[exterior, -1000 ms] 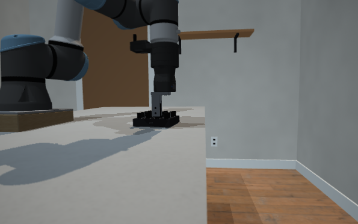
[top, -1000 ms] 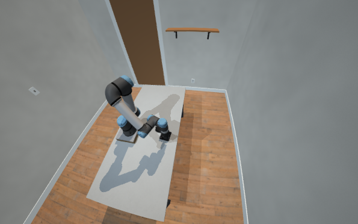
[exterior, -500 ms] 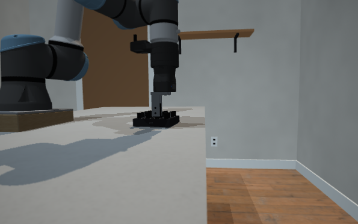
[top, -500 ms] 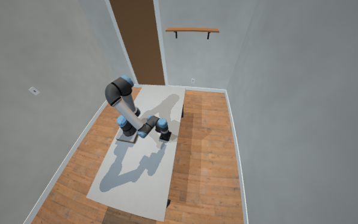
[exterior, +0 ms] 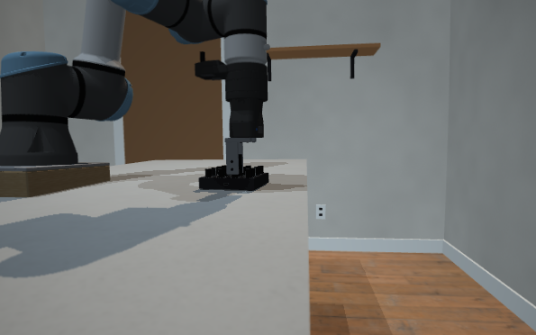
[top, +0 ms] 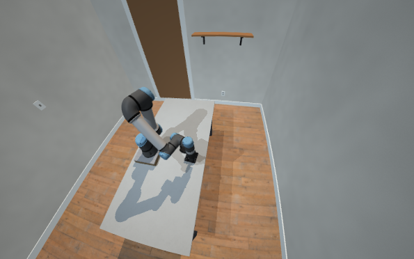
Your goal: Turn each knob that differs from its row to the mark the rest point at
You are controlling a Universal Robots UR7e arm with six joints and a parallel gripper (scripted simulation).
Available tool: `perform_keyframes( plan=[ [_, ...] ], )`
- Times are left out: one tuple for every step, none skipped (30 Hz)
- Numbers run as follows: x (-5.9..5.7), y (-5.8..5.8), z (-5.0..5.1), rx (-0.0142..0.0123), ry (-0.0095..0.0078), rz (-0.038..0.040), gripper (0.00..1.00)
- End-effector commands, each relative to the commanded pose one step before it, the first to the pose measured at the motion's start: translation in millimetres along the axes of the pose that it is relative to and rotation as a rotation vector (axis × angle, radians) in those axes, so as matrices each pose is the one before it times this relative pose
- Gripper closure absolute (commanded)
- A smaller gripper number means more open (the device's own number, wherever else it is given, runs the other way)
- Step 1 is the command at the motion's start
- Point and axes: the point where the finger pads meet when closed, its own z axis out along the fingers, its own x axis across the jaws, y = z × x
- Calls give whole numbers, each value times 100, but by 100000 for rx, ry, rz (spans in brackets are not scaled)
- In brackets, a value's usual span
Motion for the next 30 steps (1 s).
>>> perform_keyframes(
  plan=[
    [-10,44,-42,-146,-30,2,54],
    [0,0,0,0,0,0,54],
    [0,0,0,0,0,0,54],
    [0,0,0,0,0,0,54],
    [0,0,0,0,0,0,54],
    [0,0,0,0,0,0,54],
    [0,0,0,0,0,0,54],
    [0,0,0,0,0,0,54],
    [0,0,0,0,0,0,54],
    [0,0,0,0,0,0,54],
    [0,0,0,0,0,0,54],
    [0,0,0,0,0,0,54],
    [0,0,0,0,0,0,54],
    [0,0,0,0,0,0,54],
    [0,0,0,0,0,0,54],
    [0,0,0,0,0,0,54],
    [0,0,0,0,0,0,54],
    [0,0,0,0,0,0,54],
    [0,0,-2,0,0,0,54],
    [0,0,-16,0,0,0,54],
    [0,0,-39,0,0,0,54],
    [0,0,-70,0,0,0,54],
    [0,0,-104,0,0,0,54],
    [0,0,-140,0,0,0,54],
    [0,0,-176,0,0,0,54],
    [0,1,-211,0,0,0,54],
    [0,0,-240,0,0,0,54],
    [0,0,0,0,0,0,54],
    [0,0,0,0,0,0,54],
    [0,1,-265,0,0,0,54]
  ],
)
